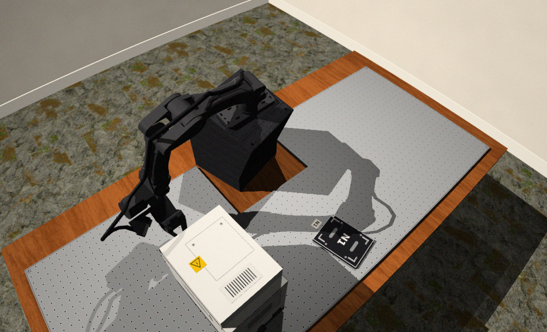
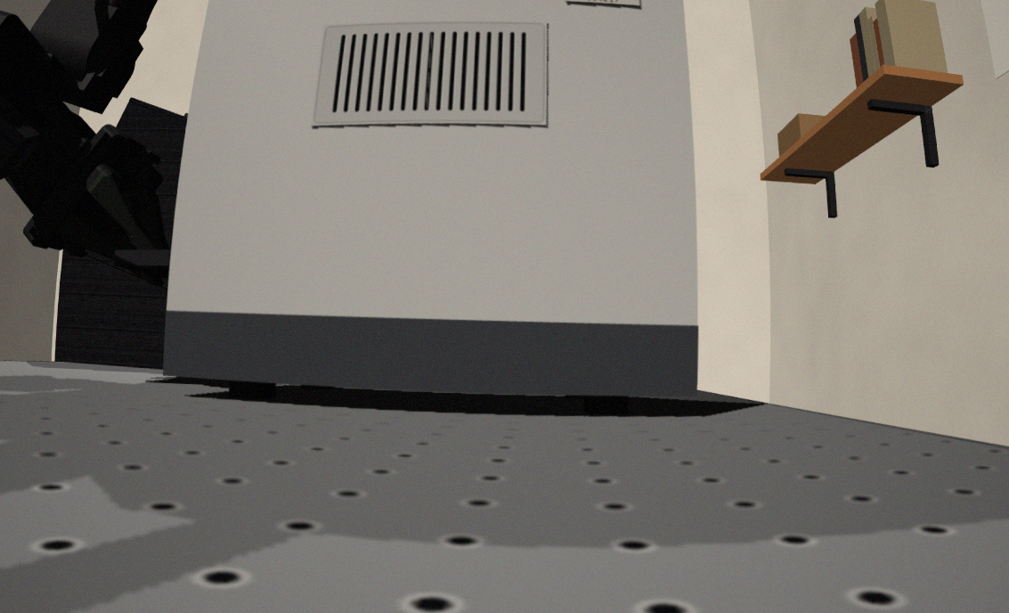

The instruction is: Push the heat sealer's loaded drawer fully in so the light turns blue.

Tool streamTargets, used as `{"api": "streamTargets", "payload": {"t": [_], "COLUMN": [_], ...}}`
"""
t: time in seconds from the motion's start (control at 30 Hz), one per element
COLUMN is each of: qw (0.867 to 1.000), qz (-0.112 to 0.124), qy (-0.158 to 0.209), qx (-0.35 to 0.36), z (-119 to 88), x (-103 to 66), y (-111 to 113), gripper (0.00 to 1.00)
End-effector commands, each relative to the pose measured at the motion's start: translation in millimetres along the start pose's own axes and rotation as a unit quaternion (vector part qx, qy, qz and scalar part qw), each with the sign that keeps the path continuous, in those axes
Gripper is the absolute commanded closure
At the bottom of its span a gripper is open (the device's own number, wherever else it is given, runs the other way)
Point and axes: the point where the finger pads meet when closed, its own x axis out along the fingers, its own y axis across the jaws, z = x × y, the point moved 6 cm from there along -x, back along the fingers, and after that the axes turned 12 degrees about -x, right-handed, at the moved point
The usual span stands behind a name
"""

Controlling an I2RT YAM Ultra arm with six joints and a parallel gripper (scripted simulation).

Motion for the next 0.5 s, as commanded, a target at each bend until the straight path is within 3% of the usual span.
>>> {"api": "streamTargets", "payload": {"t": [0.0, 0.47], "qw": [1.000, 1.000], "qz": [0.008, 0.008], "qy": [-0.005, -0.003], "qx": [-0.009, -0.009], "z": [2.0, 1.1], "x": [-0.9, 3.0], "y": [9.7, 11.4], "gripper": [1.00, 1.00]}}
